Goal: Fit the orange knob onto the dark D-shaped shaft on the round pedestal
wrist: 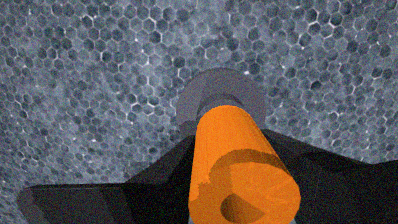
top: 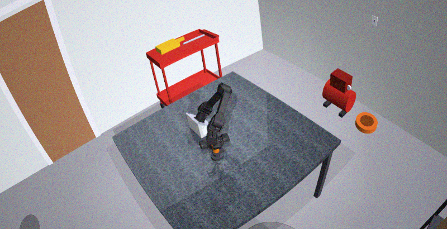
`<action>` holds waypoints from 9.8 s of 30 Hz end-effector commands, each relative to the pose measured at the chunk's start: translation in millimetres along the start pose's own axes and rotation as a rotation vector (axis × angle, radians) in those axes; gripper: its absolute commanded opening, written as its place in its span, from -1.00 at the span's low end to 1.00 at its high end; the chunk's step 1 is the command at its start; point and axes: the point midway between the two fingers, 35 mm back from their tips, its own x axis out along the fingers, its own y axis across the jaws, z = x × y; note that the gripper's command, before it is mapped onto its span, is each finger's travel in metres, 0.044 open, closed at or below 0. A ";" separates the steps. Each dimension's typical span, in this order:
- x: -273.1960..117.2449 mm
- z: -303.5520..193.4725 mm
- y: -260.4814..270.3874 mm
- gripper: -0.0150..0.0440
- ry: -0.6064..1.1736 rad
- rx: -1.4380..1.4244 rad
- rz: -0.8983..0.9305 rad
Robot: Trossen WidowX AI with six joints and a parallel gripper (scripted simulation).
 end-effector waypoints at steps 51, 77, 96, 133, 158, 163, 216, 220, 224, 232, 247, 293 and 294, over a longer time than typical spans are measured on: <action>-2.0 1.2 1.3 -0.49 -0.003 0.217 -0.002; -0.5 -2.8 -1.2 -0.49 -0.003 0.217 -0.002; -1.4 0.1 0.9 -0.49 -0.003 0.217 -0.002; 3.0 -2.3 -0.3 -0.49 -0.002 0.186 -0.002; 3.0 -2.3 -0.3 -0.49 -0.002 0.186 -0.002; -1.6 -2.2 0.5 -0.49 -0.003 0.214 -0.002; -1.6 -1.3 -0.6 -0.49 -0.003 0.322 -0.002; -1.5 0.5 -0.2 -0.49 -0.003 0.322 -0.002; -2.0 1.4 1.4 -0.49 -0.003 0.322 -0.002; -1.3 -0.2 1.6 -0.49 -0.003 0.322 -0.002; 1.4 -4.2 -0.5 -0.49 -0.003 0.322 -0.002; 9.6 -2.3 0.9 -0.49 -0.003 0.378 -0.001; 10.2 -2.4 0.8 -0.49 -0.003 0.375 -0.001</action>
